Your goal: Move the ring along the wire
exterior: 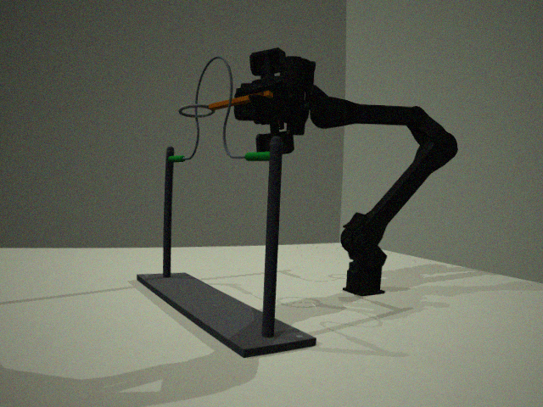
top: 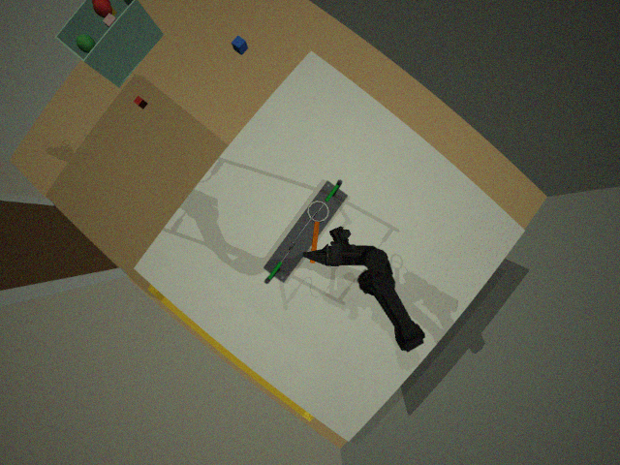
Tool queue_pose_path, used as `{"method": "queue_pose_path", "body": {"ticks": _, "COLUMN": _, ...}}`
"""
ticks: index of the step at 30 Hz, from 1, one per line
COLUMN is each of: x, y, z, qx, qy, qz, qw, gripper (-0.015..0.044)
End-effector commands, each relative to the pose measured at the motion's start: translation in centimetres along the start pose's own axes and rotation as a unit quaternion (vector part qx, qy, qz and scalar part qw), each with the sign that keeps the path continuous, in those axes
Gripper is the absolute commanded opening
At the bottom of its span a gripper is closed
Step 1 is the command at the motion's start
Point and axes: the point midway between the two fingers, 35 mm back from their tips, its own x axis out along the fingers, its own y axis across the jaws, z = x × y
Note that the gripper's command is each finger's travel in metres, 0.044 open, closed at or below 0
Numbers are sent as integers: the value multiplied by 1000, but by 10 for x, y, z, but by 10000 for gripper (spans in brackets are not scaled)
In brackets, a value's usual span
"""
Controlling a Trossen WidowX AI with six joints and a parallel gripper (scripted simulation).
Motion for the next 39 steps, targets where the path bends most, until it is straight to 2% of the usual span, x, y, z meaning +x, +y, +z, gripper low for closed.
{"method": "queue_pose_path", "body": {"ticks": 1, "x": 1, "y": 0, "z": 0, "qx": -26, "qy": 1, "qz": -20, "qw": 999, "gripper": -150}}
{"method": "queue_pose_path", "body": {"ticks": 39, "x": -1, "y": -20, "z": 5, "qx": -241, "qy": -22, "qz": -188, "qw": 952, "gripper": -150}}
